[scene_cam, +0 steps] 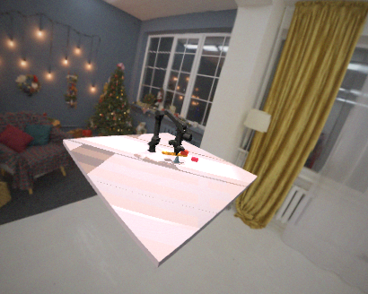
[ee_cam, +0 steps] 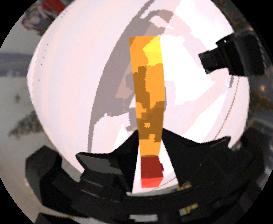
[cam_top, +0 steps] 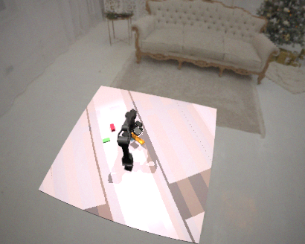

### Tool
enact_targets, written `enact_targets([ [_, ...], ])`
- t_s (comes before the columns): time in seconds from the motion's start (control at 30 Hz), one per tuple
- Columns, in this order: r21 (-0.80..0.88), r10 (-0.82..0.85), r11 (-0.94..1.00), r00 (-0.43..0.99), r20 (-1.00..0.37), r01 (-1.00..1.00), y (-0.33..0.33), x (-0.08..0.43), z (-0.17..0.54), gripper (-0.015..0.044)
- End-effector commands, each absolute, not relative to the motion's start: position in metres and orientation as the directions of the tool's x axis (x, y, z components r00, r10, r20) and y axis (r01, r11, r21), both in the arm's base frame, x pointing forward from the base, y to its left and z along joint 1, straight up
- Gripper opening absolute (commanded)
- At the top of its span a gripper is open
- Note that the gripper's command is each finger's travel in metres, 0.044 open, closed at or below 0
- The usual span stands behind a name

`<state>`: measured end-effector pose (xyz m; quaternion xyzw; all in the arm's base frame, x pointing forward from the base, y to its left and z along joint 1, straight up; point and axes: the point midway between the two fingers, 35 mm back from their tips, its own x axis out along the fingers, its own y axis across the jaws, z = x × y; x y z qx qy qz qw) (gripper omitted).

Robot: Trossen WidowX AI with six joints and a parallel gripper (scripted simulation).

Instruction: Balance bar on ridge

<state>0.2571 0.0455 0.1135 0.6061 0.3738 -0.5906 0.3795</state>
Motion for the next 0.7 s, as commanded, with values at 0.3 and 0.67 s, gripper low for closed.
enact_targets([
  [0.3,0.021,0.004,-0.436,0.025,-1.000,0.900,0.0455,0.2576,0.1125,0.0000],
  [0.67,0.021,0.004,-0.436,0.025,-1.000,0.900,0.0455,0.2575,0.1116,0.0000],
])
